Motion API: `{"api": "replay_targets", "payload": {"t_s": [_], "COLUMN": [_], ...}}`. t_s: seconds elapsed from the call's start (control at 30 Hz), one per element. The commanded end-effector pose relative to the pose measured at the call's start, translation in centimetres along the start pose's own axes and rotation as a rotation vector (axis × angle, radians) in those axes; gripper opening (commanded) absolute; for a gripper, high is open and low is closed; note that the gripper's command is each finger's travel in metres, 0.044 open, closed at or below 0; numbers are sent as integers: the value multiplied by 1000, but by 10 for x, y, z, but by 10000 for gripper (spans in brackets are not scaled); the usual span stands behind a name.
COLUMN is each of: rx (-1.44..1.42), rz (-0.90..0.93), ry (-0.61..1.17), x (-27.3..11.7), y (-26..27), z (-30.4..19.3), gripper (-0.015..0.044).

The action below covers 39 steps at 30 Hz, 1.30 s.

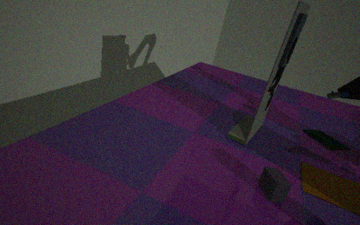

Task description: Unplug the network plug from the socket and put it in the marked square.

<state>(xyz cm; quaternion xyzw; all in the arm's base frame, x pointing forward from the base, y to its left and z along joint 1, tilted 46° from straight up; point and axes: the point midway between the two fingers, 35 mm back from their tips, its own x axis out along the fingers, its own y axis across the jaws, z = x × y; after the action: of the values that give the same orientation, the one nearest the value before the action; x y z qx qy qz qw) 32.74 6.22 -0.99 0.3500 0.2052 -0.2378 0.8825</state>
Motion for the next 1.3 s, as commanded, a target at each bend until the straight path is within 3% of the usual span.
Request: {"api": "replay_targets", "payload": {"t_s": [0.0, 0.5, 1.27], "rx": [-14, -61, -62], "rz": [-125, -472, -477], "ry": [26, 62, 64], "x": [9, 12, 23], "y": [-28, -105, -122], "z": [-14, -39, -40], "gripper": [0, 0, 0]}}
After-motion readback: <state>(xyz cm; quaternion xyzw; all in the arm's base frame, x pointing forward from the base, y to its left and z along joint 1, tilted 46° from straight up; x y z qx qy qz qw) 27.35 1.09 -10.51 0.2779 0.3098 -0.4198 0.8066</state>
